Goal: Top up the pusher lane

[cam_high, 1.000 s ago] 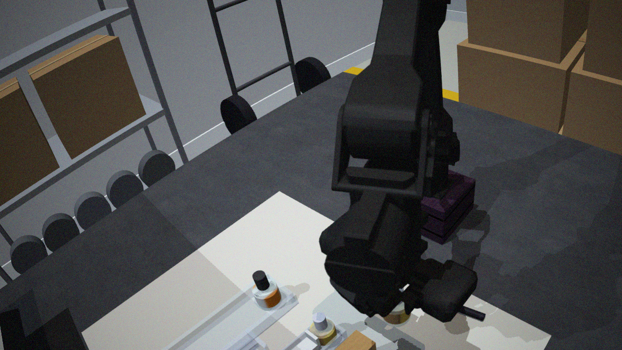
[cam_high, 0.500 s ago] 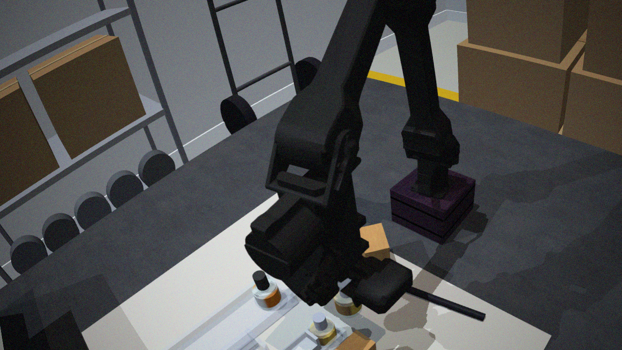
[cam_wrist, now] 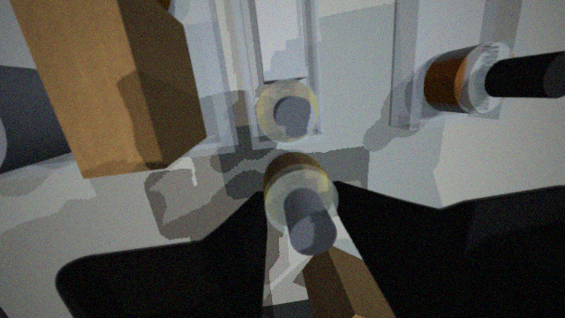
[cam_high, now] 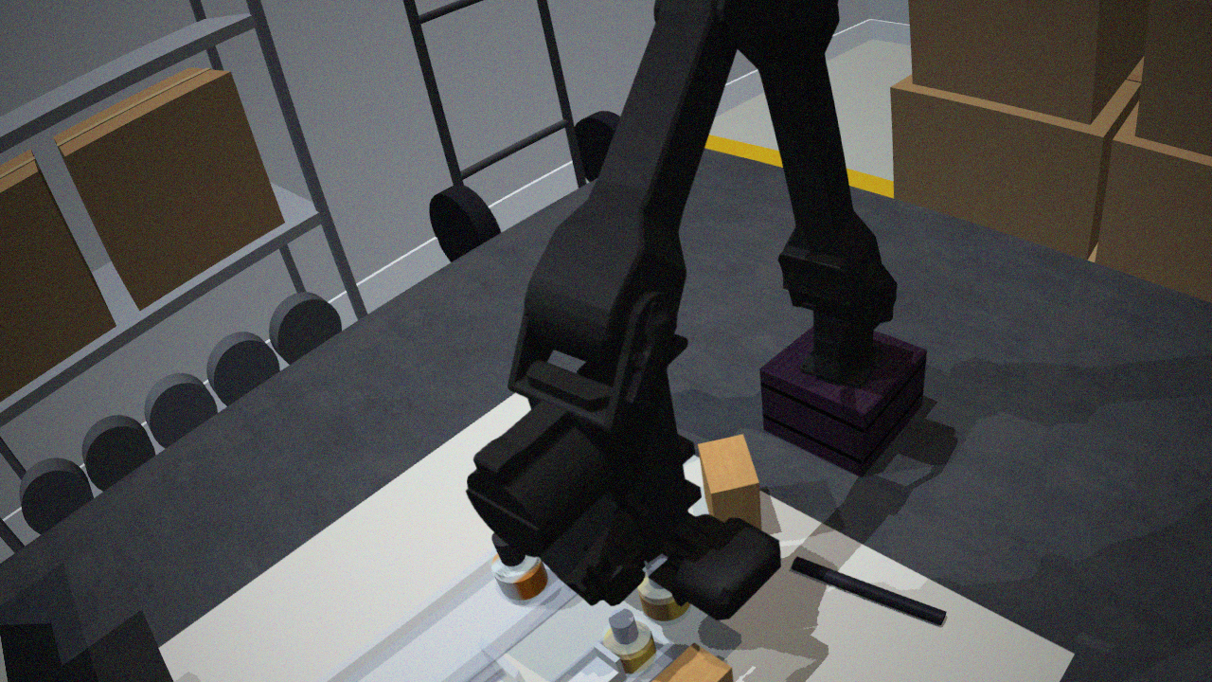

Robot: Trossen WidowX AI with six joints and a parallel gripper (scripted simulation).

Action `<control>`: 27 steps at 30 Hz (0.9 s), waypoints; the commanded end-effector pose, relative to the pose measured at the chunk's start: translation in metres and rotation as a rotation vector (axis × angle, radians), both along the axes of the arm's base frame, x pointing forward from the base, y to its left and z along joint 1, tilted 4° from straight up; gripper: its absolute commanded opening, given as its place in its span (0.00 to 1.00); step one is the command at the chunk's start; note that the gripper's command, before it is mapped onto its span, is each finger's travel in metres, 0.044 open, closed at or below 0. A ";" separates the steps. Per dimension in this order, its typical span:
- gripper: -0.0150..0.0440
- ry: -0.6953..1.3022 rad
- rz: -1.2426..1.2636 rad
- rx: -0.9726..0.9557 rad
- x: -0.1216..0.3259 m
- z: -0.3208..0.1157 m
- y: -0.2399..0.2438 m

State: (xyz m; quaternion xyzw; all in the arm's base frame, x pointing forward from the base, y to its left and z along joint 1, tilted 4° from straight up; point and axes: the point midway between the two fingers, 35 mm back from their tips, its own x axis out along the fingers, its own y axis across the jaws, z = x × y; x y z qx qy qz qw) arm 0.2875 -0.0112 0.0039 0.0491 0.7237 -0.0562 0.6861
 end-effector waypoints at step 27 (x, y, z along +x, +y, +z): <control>0.25 0.000 0.005 -0.005 0.010 -0.007 -0.003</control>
